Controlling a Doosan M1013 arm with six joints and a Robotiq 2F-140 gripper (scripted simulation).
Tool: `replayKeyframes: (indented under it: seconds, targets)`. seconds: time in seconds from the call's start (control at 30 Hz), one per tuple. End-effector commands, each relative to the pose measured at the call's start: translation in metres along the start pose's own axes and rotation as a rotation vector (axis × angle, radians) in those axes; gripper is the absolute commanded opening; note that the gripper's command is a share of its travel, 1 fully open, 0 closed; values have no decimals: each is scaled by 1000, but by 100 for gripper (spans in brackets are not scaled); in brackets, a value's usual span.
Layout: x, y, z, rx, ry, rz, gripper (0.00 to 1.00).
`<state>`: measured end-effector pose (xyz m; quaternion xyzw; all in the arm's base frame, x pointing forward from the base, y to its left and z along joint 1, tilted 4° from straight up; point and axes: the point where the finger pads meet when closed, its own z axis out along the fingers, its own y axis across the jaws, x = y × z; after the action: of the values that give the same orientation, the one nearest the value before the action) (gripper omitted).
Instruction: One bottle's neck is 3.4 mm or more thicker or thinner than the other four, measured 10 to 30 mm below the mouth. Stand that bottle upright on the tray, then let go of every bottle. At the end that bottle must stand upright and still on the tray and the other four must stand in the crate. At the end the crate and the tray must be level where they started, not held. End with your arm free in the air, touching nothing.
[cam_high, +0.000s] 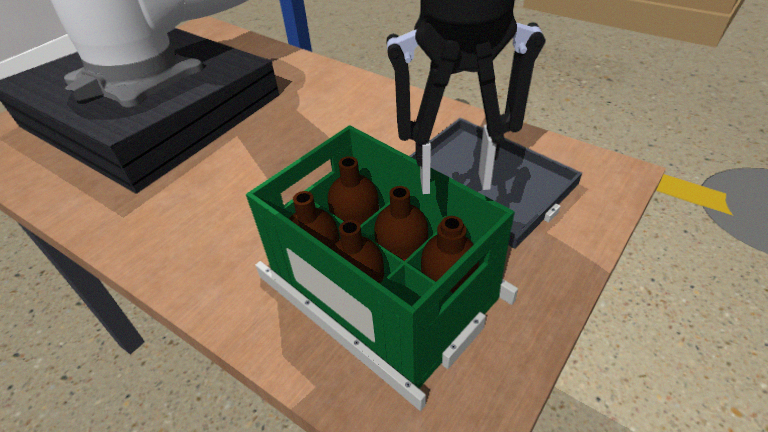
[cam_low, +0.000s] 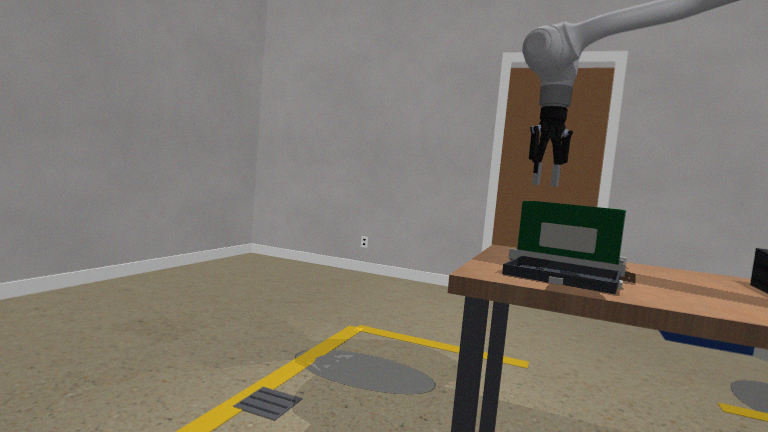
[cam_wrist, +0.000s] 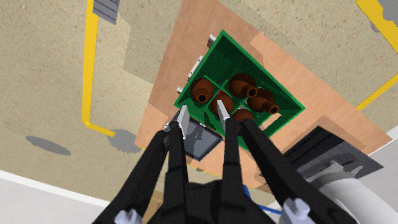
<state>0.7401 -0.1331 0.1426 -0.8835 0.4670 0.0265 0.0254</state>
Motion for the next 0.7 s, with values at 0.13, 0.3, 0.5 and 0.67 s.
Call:
replayKeyframes:
  seconds: [0.13, 0.3, 0.5, 0.67]
  targets:
    - [0, 0, 1, 0, 0, 0, 38]
    - [0, 0, 4, 0, 0, 0, 38]
    - [0, 0, 9, 0, 0, 0, 38]
    - [0, 0, 14, 0, 0, 0, 38]
